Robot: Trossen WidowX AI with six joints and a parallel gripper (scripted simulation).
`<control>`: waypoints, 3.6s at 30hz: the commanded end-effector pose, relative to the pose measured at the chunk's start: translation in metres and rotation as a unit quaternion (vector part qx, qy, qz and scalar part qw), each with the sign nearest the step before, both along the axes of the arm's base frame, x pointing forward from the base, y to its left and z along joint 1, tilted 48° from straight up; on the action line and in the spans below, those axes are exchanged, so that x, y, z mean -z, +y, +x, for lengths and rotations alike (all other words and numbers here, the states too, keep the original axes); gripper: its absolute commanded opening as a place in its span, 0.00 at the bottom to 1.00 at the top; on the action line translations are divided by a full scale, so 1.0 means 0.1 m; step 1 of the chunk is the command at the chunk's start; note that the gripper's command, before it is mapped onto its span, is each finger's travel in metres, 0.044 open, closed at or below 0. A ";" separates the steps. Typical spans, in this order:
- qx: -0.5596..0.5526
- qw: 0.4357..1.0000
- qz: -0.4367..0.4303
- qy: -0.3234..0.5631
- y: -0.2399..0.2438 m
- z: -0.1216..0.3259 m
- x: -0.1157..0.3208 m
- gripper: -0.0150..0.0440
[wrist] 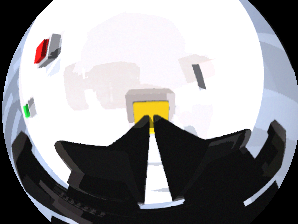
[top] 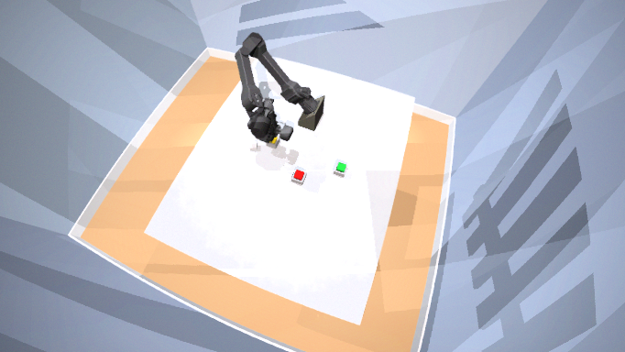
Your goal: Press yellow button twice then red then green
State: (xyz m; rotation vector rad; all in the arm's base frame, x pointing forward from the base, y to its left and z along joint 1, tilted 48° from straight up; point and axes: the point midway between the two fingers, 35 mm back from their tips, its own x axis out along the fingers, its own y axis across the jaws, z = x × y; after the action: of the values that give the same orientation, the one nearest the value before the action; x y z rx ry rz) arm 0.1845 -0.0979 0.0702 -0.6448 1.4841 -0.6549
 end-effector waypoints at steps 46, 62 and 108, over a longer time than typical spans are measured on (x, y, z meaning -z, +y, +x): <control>0.000 1.000 0.002 -0.001 1.39 1.19 1.05 0.29; 0.000 1.000 0.002 -0.002 1.24 1.19 1.19 0.29; -0.001 1.000 0.006 -0.001 1.95 1.15 0.73 0.29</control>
State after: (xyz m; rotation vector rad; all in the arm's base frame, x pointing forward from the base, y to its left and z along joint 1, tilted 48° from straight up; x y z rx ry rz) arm 0.3052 0.0903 0.0054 -0.6379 1.4655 -0.6378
